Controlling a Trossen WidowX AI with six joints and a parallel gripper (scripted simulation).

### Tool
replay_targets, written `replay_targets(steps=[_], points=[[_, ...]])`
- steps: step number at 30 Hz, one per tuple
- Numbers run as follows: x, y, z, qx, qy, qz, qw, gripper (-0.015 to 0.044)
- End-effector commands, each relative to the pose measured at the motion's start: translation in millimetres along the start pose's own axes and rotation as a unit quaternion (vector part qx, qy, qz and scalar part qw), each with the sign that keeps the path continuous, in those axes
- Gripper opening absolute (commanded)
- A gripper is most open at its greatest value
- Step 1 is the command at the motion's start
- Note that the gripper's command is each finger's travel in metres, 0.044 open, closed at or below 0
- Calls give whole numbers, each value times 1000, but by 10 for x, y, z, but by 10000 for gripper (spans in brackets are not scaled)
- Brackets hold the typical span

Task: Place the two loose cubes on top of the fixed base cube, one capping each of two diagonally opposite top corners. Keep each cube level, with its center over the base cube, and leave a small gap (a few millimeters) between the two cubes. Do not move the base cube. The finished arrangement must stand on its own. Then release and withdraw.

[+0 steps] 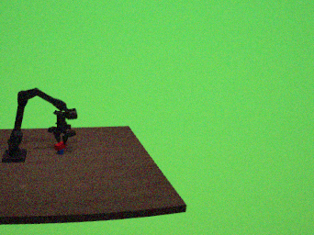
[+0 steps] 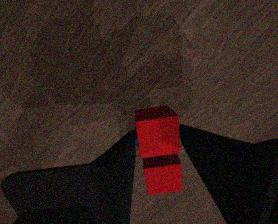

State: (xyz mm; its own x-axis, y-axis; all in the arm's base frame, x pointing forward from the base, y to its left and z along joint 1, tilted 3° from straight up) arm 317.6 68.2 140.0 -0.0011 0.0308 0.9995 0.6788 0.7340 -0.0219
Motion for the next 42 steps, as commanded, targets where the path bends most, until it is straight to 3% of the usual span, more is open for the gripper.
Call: replay_targets(steps=[1, 42], points=[[56, 1, 0, 0, 0, 0, 1000, 205], [472, 0, -2, 0, 0, 0, 1000, 205]])
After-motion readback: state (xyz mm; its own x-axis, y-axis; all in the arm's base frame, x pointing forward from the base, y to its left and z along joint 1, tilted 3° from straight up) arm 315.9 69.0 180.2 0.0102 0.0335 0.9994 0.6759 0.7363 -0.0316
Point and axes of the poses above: the point midway between the two fingers, 35 mm back from their tips, its own x axis back along the fingers, its own z axis across the jaws, y = z × x, the point moved 8 cm from there along x, back along the fingers, and after that the axes turned 2 degrees about x, right-handed, at the moved point
